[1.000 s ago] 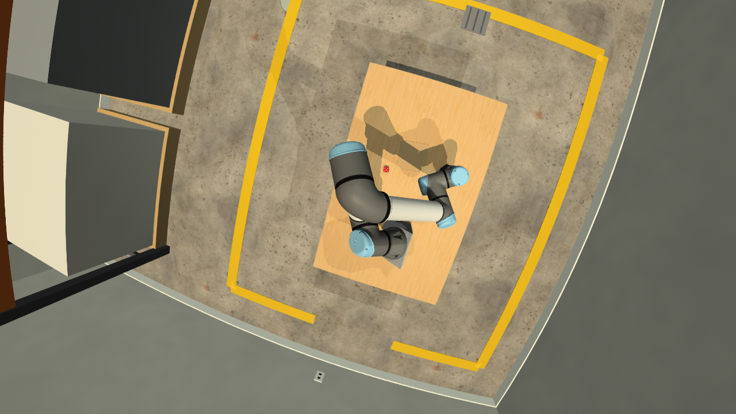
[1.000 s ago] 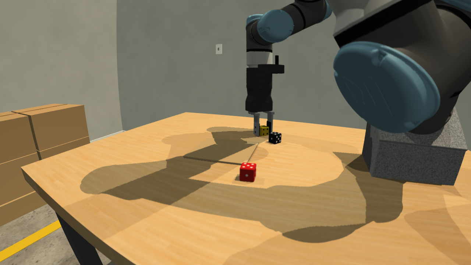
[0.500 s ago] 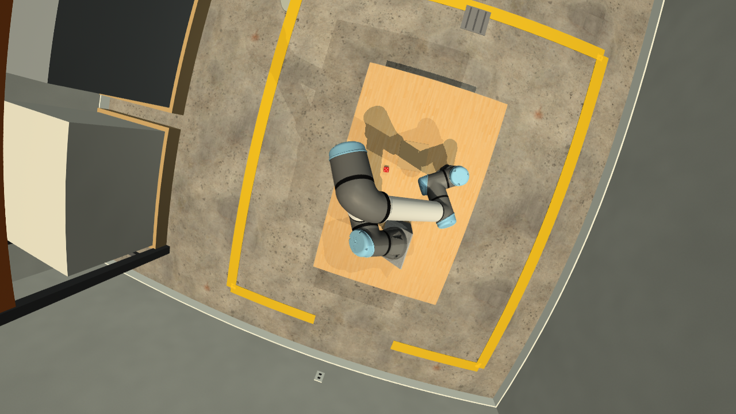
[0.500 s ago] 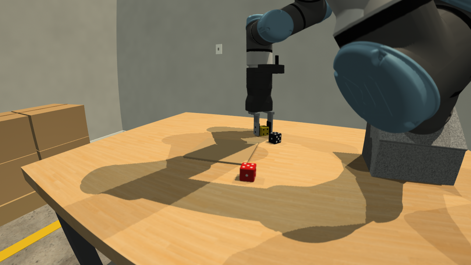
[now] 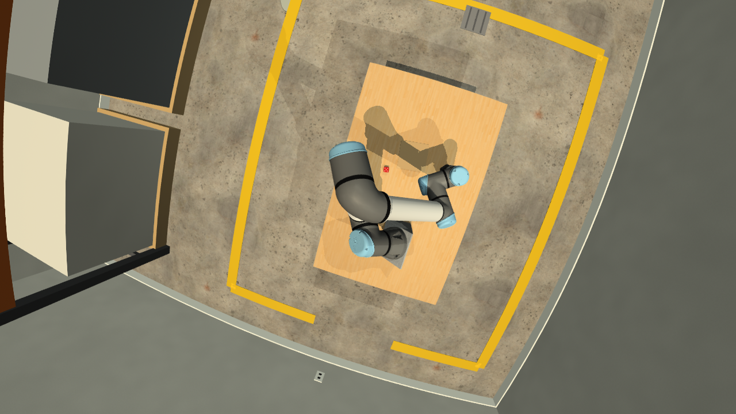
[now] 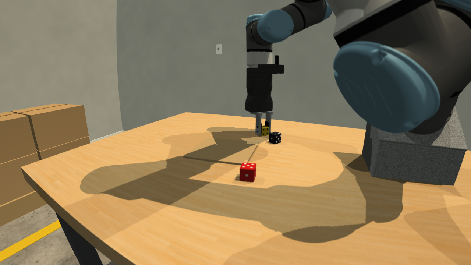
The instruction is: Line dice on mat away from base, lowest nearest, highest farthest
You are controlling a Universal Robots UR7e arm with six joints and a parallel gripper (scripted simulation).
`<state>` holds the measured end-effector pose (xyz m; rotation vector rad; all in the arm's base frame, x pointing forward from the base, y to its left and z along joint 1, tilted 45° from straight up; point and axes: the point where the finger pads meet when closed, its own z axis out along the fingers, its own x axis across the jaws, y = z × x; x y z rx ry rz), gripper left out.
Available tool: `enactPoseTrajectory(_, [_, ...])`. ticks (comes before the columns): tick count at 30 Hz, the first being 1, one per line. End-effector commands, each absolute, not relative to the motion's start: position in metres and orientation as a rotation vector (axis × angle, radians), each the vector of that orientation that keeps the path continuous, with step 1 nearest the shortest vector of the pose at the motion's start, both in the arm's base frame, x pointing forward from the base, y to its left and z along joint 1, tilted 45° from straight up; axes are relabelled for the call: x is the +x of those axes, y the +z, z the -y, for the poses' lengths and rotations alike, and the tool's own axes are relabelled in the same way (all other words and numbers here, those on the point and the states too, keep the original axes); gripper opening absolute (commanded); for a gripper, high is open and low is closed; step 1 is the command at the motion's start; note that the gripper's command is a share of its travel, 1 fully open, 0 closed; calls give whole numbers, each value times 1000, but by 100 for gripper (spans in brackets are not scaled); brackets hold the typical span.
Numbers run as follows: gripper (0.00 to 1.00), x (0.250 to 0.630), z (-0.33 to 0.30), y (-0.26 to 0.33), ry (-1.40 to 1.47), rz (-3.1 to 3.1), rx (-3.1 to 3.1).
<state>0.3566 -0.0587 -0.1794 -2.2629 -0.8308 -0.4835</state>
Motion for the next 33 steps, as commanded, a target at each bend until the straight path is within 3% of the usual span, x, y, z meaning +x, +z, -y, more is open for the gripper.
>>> enactPoseTrajectory(1, [49,356,57,-180,-483,830,-2261])
enactPoseTrajectory(33, [49,356,63,-176,-485,831,-2265])
